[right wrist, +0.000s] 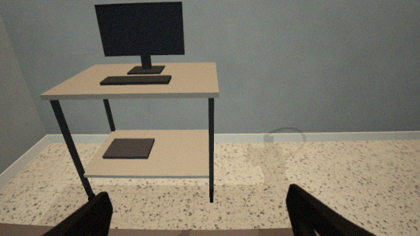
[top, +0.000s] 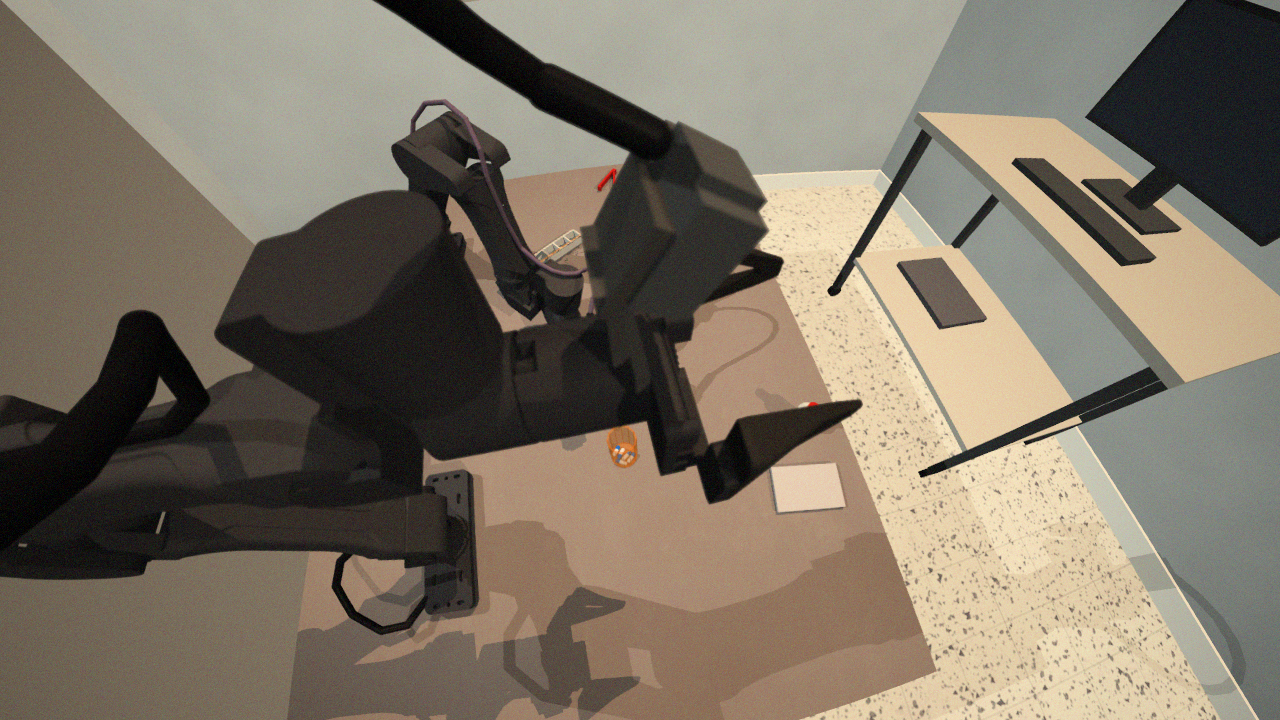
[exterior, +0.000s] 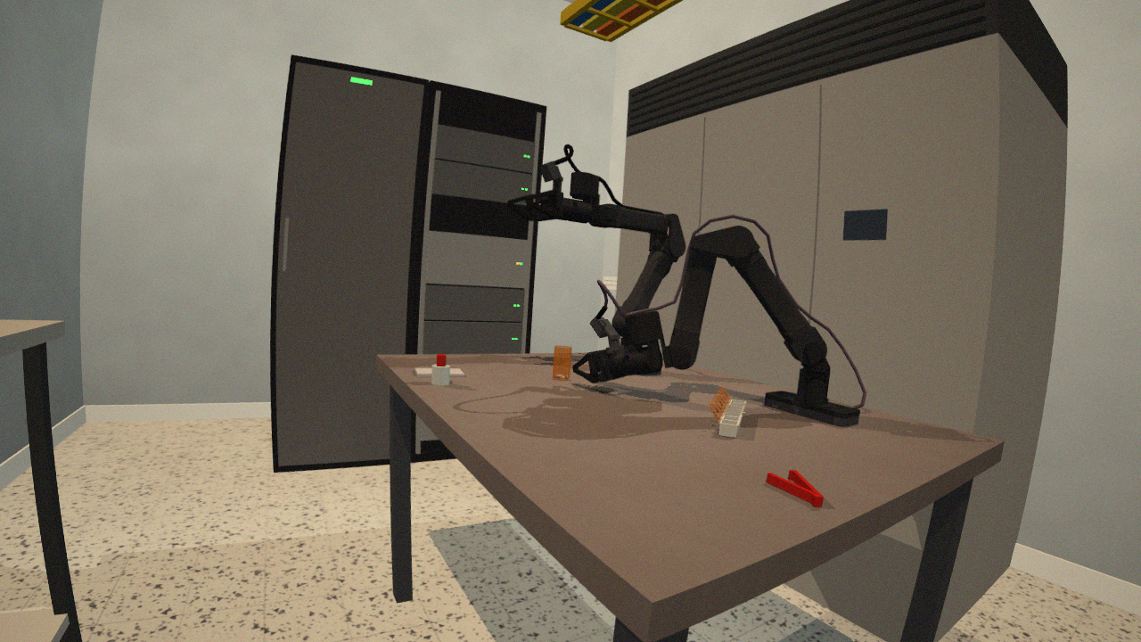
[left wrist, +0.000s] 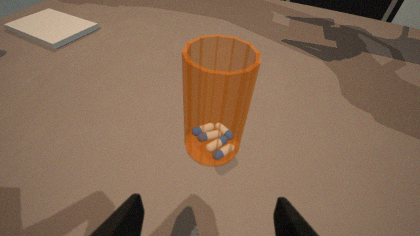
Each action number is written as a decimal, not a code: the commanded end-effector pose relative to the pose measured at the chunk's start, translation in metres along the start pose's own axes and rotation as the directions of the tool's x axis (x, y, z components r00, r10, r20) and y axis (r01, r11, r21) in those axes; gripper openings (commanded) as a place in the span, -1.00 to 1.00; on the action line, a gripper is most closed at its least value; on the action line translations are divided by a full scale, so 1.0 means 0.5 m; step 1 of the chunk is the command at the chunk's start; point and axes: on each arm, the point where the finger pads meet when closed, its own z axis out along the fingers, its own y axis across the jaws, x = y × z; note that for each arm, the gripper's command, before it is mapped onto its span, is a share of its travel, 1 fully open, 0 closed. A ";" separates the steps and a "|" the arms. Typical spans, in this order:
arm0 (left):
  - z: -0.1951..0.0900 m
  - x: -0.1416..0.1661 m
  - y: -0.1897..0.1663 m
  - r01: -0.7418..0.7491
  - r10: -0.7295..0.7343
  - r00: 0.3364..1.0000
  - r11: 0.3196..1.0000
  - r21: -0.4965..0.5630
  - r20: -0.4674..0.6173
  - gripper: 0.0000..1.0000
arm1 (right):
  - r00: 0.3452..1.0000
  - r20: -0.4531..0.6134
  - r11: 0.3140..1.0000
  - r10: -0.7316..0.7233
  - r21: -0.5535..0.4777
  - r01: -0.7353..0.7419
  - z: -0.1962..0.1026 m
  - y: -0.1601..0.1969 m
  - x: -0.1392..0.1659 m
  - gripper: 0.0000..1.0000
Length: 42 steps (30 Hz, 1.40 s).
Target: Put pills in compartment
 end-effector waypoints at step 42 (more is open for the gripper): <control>0.089 -0.045 0.000 -0.091 0.084 0.995 0.989 0.120 0.063 0.30 | 1.000 0.009 1.000 0.001 0.001 -0.001 -0.005 -0.002 -0.009 1.00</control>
